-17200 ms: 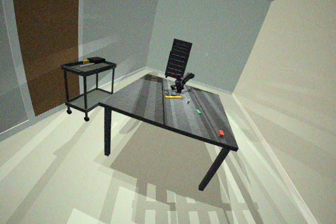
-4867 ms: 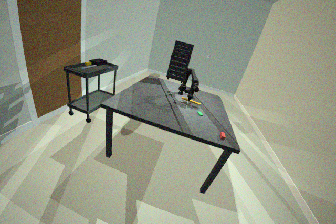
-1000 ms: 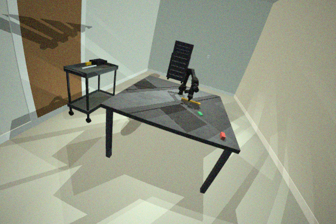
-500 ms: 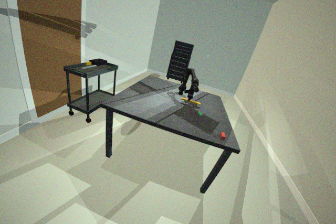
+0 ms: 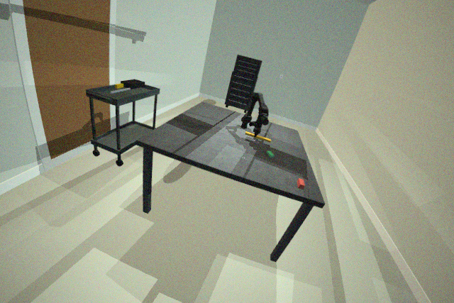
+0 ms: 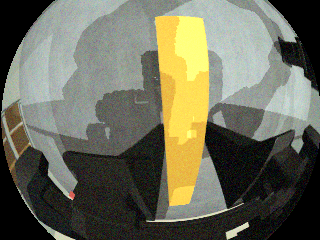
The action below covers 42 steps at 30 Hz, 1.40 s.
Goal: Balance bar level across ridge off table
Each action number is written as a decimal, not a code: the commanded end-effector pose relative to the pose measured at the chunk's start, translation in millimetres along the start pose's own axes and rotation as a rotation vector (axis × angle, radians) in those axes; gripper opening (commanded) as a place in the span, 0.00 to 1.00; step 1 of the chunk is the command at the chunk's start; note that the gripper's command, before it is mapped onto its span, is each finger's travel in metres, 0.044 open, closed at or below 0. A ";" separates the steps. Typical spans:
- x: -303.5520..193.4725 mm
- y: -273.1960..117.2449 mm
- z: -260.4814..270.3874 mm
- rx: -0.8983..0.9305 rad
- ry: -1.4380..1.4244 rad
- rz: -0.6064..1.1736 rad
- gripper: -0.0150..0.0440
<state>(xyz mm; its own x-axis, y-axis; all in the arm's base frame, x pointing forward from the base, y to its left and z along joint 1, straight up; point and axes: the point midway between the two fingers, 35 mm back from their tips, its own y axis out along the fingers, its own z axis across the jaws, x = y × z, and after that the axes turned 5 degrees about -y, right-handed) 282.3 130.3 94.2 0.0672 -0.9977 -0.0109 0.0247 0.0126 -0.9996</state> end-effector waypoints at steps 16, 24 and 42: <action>0.0 -0.1 0.0 0.000 0.000 0.000 0.55; 0.0 -0.1 0.0 0.000 0.000 0.000 0.57; 0.0 -0.1 0.0 0.000 0.000 0.000 0.88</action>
<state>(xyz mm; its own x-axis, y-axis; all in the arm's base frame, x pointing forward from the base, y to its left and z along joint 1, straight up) 282.4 130.3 94.2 0.0670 -0.9977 -0.0108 0.0252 0.0125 -0.9996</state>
